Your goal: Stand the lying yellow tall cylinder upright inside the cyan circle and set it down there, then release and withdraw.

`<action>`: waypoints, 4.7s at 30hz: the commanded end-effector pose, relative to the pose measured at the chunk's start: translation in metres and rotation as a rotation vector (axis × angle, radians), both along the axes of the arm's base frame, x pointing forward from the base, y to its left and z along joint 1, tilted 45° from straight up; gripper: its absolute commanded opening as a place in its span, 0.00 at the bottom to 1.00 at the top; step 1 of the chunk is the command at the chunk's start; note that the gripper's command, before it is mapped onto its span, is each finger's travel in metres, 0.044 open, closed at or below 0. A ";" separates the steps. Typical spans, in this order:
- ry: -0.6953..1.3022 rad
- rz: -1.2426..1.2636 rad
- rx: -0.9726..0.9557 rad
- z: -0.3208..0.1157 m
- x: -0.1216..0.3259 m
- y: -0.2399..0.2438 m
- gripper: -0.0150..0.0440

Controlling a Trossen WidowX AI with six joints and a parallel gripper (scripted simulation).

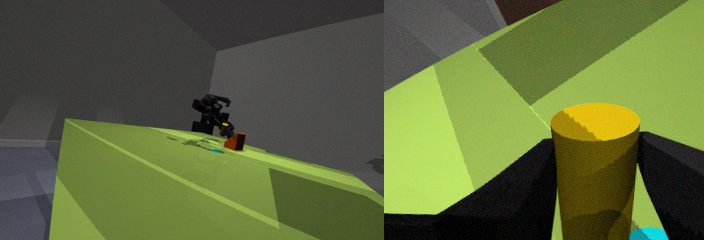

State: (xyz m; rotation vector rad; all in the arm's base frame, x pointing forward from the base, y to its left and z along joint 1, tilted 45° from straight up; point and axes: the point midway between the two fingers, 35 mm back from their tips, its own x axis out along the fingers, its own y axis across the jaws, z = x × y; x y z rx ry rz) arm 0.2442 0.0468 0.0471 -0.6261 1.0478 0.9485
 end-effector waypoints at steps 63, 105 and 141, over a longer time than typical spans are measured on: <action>-0.387 0.115 0.177 0.022 -0.001 -0.006 0.43; -0.378 0.112 0.164 -0.056 -0.012 -0.081 0.43; -0.378 0.116 0.164 -0.014 -0.002 -0.042 0.93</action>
